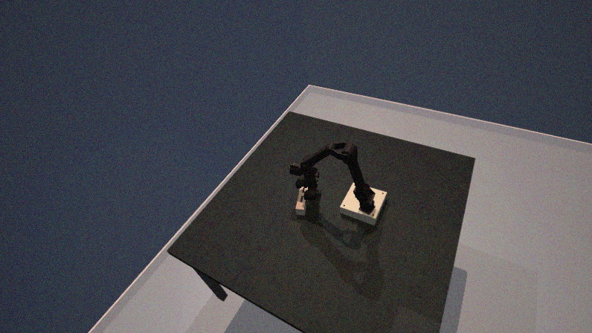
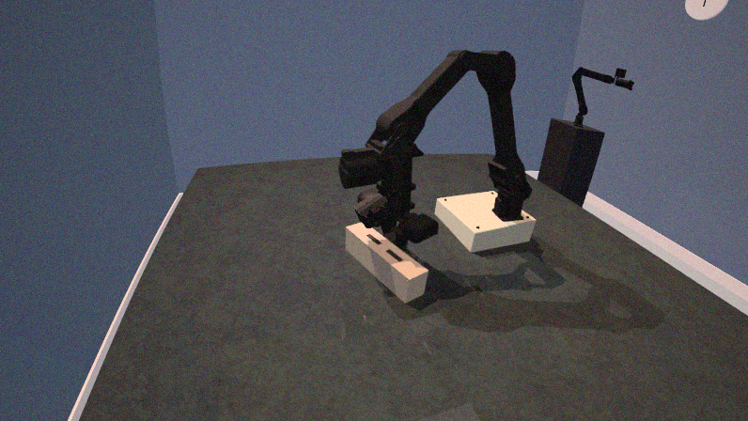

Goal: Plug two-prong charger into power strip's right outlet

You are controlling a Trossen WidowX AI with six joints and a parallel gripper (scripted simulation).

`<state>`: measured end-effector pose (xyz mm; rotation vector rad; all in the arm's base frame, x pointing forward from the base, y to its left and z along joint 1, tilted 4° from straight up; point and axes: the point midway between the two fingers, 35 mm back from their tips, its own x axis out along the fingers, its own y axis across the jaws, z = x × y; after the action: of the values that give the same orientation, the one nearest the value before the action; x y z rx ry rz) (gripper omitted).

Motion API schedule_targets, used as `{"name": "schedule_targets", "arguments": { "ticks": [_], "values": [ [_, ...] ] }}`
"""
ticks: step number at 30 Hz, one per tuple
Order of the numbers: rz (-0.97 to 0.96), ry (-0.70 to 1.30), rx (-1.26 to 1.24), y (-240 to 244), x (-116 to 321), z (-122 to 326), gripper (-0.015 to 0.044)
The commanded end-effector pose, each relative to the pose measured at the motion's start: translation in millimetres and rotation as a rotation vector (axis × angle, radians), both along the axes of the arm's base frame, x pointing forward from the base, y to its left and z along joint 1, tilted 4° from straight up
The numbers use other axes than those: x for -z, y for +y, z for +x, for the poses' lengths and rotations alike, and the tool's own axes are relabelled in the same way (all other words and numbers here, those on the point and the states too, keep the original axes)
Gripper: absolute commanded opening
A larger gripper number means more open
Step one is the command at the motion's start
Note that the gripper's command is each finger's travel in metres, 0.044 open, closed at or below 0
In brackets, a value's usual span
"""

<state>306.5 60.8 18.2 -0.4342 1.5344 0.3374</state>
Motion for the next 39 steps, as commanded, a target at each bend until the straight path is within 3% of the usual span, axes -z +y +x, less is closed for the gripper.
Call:
{"name": "schedule_targets", "arguments": {
  "ticks": [1, 39],
  "values": [
    [0.004, -0.009, 0.006, 1.0, -2.3, 2.7, 0.0000],
    [0.000, 0.000, 0.002, -0.2, 0.0, -0.4, 0.0000]
  ]
}}
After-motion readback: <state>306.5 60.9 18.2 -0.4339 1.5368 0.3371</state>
